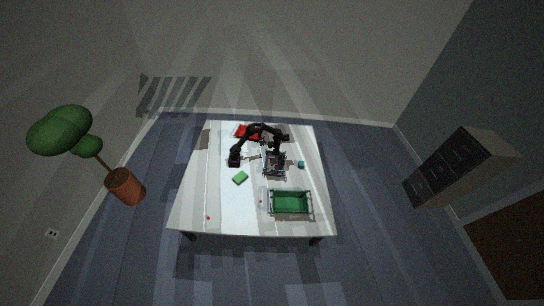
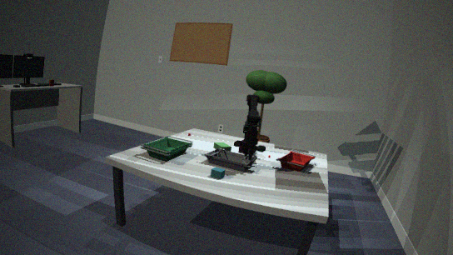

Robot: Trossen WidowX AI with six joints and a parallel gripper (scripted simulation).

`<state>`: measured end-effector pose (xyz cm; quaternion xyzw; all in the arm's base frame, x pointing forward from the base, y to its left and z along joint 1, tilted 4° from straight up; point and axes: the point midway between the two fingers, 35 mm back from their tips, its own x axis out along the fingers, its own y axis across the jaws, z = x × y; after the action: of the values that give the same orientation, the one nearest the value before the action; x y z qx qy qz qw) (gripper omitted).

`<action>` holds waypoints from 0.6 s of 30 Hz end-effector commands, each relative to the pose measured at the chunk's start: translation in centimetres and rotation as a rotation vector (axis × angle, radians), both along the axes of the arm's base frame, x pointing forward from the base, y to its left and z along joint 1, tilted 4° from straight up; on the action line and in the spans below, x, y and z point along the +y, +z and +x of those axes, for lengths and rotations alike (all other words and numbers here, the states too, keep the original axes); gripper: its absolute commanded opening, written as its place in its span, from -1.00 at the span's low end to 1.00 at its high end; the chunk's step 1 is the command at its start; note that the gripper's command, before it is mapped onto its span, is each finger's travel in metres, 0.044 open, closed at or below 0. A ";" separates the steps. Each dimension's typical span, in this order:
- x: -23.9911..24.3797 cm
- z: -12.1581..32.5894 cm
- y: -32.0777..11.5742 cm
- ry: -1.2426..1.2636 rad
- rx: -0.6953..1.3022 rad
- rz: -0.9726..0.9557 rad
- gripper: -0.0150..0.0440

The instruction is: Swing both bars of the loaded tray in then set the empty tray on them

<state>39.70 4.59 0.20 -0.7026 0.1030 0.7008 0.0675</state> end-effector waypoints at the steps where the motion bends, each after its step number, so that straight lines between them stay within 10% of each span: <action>1: -1.0 -0.4 -0.9 0.004 0.004 -0.002 -0.21; 18: -0.6 -0.1 2.9 0.006 0.001 -0.006 -0.21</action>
<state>39.69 4.10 3.46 -0.7053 0.1020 0.6987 0.0634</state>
